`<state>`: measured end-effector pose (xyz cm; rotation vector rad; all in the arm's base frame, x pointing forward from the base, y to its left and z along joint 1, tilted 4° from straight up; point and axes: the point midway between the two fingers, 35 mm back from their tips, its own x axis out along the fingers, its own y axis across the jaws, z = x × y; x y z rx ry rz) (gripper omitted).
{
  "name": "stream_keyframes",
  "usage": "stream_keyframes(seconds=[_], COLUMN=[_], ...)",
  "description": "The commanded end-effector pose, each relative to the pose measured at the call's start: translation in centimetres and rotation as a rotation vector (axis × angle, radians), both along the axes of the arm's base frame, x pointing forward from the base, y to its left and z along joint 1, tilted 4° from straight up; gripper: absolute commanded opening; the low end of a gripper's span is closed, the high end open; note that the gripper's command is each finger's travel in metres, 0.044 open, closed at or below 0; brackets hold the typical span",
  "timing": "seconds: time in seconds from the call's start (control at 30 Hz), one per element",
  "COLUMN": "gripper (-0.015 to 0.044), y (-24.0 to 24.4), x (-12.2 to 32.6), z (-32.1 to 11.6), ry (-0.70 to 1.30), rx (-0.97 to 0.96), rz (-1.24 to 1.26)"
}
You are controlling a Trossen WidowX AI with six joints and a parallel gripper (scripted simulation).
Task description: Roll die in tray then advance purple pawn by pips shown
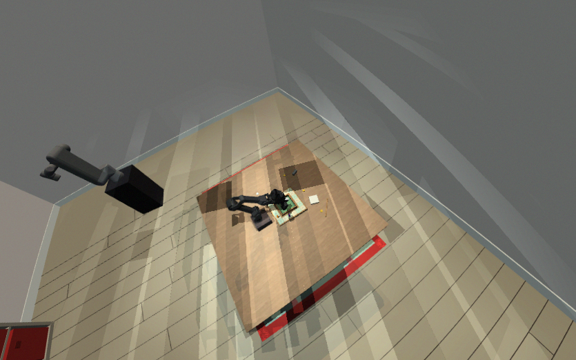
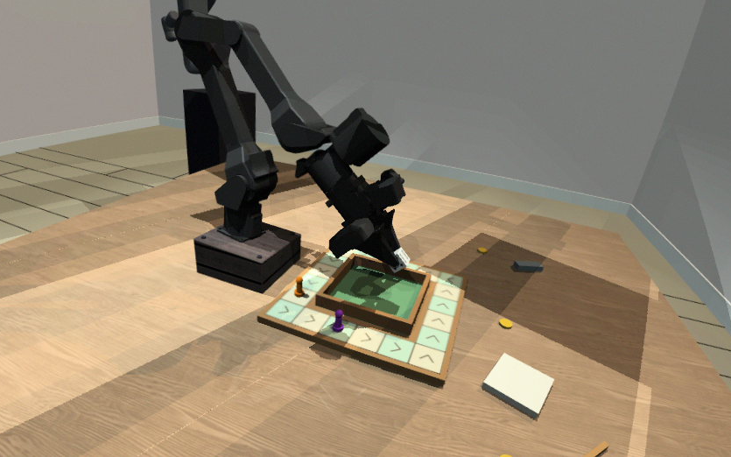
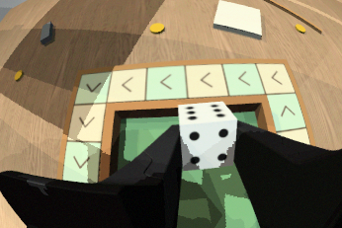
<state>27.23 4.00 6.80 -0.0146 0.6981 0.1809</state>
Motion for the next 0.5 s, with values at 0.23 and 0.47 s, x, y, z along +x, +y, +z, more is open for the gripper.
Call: stream_keyframes(seconds=[0.23,0.47], gripper=[0.0,0.0], y=[-0.3,-0.4], x=[-2.6,-3.1], z=[3.8,4.0], ry=[-0.045,-0.045], rx=[0.013,0.013], rz=[-0.001,-0.001])
